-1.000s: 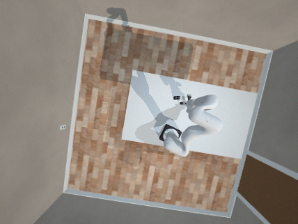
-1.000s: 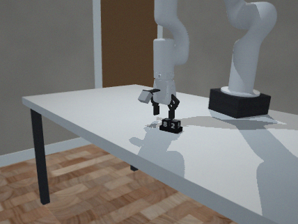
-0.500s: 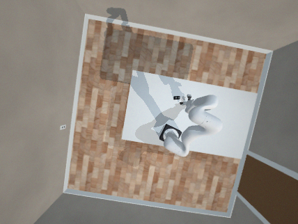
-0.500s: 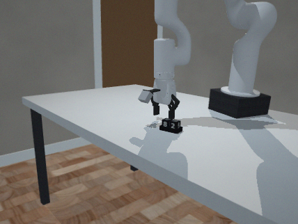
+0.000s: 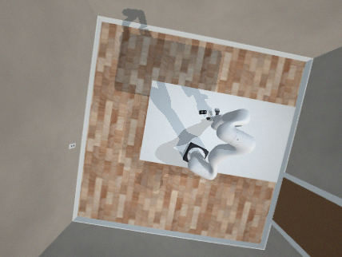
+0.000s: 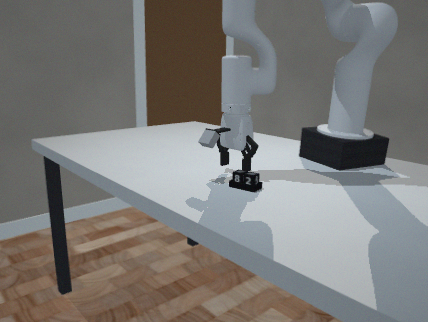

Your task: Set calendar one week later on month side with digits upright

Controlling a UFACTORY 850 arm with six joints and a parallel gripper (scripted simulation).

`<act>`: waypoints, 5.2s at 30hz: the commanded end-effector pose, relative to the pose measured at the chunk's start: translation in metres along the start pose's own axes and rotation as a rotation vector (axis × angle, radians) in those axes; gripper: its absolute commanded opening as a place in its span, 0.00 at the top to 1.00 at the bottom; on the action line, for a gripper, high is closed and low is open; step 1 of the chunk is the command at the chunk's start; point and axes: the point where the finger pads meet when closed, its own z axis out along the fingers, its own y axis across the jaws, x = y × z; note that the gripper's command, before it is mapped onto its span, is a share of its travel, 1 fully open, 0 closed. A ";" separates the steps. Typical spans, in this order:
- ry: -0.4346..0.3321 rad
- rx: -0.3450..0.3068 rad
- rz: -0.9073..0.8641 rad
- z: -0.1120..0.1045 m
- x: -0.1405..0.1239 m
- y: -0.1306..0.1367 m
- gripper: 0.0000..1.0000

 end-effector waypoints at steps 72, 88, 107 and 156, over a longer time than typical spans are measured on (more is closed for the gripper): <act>0.015 -0.006 0.000 -0.014 0.000 0.000 0.00; 0.015 -0.006 0.000 -0.039 0.000 0.000 0.00; 0.015 -0.006 0.000 -0.060 0.000 0.000 0.00; 0.017 0.014 0.779 -0.076 0.042 -0.051 0.00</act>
